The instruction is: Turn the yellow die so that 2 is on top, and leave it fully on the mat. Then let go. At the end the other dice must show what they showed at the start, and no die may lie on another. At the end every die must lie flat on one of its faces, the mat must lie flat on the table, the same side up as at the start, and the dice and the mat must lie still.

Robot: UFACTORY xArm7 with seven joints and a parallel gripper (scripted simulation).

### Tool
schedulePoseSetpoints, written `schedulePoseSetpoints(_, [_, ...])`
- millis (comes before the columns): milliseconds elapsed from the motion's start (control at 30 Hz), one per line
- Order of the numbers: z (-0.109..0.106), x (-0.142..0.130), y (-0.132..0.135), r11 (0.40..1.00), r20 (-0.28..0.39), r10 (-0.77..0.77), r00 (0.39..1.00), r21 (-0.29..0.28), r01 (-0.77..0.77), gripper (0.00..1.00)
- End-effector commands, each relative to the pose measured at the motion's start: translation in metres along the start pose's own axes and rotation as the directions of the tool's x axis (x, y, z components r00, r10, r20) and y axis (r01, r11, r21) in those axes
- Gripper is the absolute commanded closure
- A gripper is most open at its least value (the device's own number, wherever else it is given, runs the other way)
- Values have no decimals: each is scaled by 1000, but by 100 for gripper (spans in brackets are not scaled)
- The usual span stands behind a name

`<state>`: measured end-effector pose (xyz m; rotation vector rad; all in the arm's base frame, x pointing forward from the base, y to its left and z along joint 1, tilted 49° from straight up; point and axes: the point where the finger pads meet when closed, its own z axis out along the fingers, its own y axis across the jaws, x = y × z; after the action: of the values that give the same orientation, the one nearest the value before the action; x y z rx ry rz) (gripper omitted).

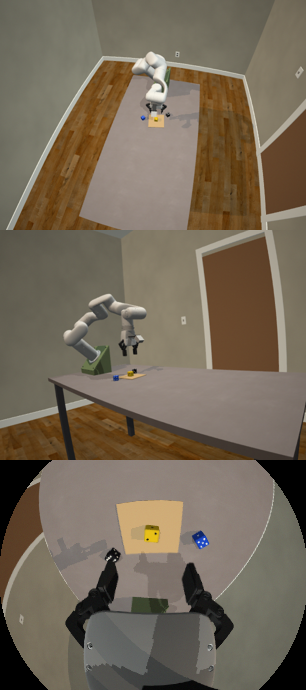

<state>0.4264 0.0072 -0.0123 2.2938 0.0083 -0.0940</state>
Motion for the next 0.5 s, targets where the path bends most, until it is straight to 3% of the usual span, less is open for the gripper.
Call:
schedulePoseSetpoints(0, [-19,1,0,1000,-4,0,1000,1,0,0])
schedulePoseSetpoints(467, [-47,1,0,1000,-4,0,1000,1,0,0])
